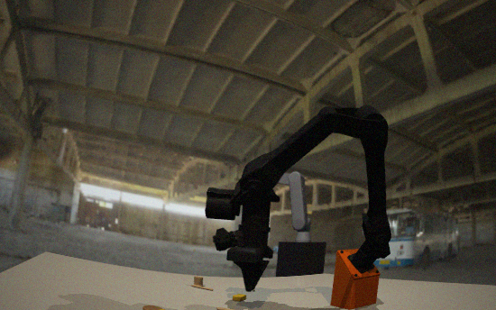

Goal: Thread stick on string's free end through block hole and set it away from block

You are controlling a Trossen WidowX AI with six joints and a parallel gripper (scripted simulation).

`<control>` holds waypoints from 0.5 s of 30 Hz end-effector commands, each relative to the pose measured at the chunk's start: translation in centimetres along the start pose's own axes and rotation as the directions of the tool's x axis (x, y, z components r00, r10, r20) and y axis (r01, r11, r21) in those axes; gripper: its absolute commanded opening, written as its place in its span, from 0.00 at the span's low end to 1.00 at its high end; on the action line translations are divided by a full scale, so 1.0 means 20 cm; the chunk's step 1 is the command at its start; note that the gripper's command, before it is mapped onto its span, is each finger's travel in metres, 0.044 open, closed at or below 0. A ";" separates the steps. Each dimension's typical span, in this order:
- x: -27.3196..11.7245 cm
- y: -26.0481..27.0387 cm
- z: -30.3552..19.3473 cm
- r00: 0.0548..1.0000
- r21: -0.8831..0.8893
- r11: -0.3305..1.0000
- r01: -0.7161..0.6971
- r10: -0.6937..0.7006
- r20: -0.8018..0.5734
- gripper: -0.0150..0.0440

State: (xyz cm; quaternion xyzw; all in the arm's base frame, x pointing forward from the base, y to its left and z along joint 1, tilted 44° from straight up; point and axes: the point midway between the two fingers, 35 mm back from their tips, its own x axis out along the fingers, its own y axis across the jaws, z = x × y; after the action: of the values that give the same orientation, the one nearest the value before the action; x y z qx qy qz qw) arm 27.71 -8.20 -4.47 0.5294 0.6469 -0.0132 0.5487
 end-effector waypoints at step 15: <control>0.13 0.00 0.01 1.000 0.004 1.000 0.003 -0.004 0.002 0.47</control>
State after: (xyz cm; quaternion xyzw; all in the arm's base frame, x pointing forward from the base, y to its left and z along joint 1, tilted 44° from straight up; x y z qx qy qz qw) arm 28.37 -7.13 -5.97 0.5256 0.6462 -0.0155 0.5530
